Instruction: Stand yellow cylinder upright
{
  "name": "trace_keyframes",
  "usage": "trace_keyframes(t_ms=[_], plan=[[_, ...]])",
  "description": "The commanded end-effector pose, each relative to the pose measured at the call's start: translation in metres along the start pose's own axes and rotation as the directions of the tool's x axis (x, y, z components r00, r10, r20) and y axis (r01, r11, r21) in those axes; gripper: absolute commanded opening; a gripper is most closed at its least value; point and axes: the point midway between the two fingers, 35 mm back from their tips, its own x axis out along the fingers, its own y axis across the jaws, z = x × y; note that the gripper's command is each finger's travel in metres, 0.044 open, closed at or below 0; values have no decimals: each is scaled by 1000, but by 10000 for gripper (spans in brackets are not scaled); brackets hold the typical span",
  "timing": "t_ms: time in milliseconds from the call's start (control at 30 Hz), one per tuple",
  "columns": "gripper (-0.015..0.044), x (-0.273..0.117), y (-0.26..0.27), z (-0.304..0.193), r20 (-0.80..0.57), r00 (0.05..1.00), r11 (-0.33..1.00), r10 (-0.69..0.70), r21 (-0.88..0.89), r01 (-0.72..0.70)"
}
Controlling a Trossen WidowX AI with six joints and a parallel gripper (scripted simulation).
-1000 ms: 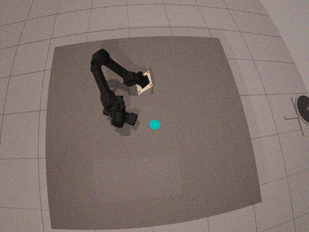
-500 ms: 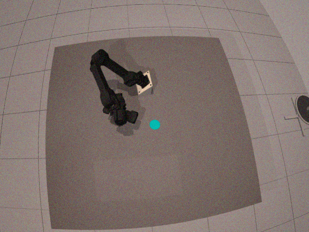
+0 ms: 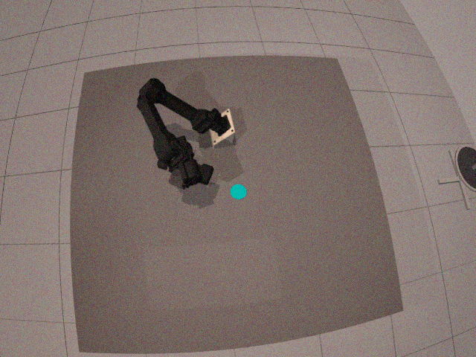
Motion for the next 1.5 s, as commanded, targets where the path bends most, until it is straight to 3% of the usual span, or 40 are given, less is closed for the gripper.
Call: trace_keyframes(t_ms=[0,367,867,1467], plan=[[105,-13,1,1,-1,1000,1000,-1,2,1],[105,-37,-1,-1,5,1000,1000,-11,-16,11],[105,-42,46,-7,-13,1000,919,9,-395,-13],[105,-49,100,-17,-17,1000,651,13,-759,-21]])
